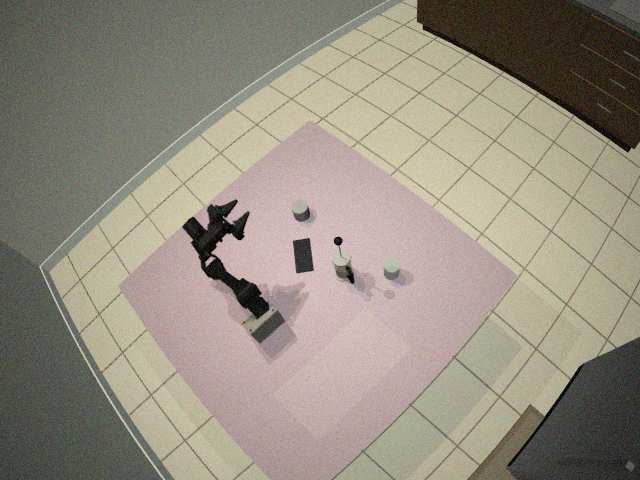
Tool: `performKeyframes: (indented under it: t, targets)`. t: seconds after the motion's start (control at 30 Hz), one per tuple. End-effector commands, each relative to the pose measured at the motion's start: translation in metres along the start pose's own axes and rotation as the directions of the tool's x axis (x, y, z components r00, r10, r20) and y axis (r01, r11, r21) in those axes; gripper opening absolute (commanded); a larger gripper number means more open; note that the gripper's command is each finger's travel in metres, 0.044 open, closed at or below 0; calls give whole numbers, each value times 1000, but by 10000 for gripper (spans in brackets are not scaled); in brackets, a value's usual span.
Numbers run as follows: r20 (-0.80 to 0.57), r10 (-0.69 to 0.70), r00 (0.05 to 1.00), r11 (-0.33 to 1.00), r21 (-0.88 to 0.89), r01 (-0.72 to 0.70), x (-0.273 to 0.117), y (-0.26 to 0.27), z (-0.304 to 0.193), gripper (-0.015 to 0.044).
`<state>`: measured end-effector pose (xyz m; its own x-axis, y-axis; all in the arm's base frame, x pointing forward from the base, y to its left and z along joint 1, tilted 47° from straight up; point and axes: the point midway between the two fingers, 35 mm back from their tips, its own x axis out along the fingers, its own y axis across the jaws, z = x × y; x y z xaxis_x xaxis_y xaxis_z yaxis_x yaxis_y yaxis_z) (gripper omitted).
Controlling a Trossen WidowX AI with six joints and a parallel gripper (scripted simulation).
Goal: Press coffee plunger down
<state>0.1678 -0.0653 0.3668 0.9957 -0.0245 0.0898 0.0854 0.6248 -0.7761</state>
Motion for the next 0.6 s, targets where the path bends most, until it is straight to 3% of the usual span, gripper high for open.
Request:
performKeyframes:
  t: [0.0,0.27,0.37,0.57]
  targets:
    - [-1,0,1000,1000,5,0,0,0,-1,426]
    - [-25,49,998,972,230,-42,21,-14,-32,440]
    - [-46,104,994,920,385,-78,38,-17,-57,440]
    - [-90,146,985,854,514,-80,59,-17,-86,440]
